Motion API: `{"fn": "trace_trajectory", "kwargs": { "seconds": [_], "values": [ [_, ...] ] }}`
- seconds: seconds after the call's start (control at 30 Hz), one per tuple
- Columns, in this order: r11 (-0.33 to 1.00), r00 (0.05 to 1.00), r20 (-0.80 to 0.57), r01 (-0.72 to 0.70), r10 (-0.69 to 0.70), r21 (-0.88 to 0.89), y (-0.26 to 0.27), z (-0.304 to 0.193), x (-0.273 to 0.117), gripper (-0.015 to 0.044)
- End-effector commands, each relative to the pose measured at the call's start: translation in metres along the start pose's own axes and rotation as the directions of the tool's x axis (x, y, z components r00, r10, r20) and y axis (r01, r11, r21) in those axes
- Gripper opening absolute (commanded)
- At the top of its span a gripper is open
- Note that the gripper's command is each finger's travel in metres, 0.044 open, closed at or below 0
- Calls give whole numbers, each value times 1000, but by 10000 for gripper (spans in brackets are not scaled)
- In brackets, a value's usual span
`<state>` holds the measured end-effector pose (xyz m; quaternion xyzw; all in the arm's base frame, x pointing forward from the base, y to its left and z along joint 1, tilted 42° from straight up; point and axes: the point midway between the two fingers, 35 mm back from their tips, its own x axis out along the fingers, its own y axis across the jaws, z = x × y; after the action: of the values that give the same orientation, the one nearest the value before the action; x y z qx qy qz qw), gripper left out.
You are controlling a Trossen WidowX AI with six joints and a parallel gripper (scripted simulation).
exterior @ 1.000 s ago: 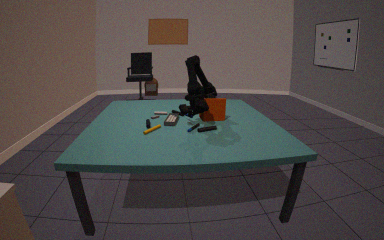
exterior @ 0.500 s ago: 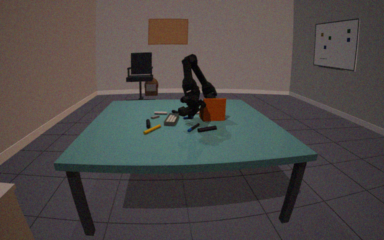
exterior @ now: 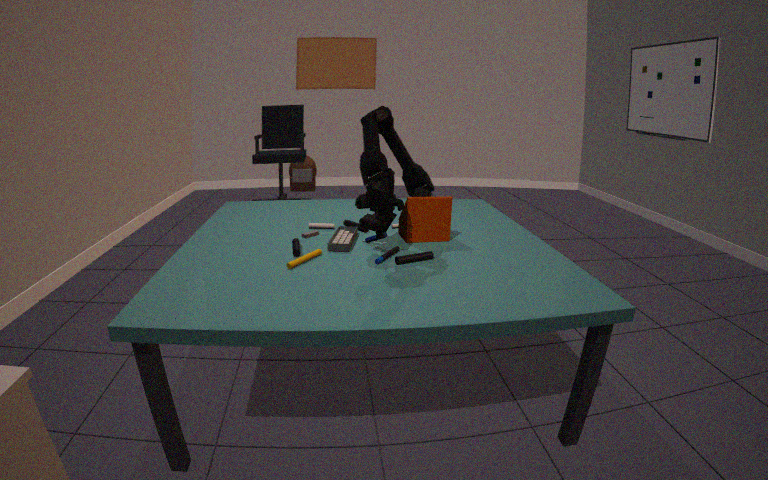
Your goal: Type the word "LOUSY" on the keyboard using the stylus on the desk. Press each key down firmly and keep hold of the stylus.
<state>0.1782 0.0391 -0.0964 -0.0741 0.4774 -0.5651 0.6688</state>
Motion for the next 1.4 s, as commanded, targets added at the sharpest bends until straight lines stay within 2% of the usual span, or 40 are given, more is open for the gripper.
{"fn": "trace_trajectory", "kwargs": {
  "seconds": [0.0,0.3,0.63,1.03,1.37],
  "values": [
    [994,996,-83,-40,31,-103,1,-4,4,0],
    [941,979,-170,-159,111,-300,2,-3,7,0],
    [816,945,-248,-310,211,-488,3,-1,7,0],
    [587,887,-312,-460,341,-667,5,4,7,0],
    [353,826,-337,-513,452,-782,7,10,5,0]
  ]
}}
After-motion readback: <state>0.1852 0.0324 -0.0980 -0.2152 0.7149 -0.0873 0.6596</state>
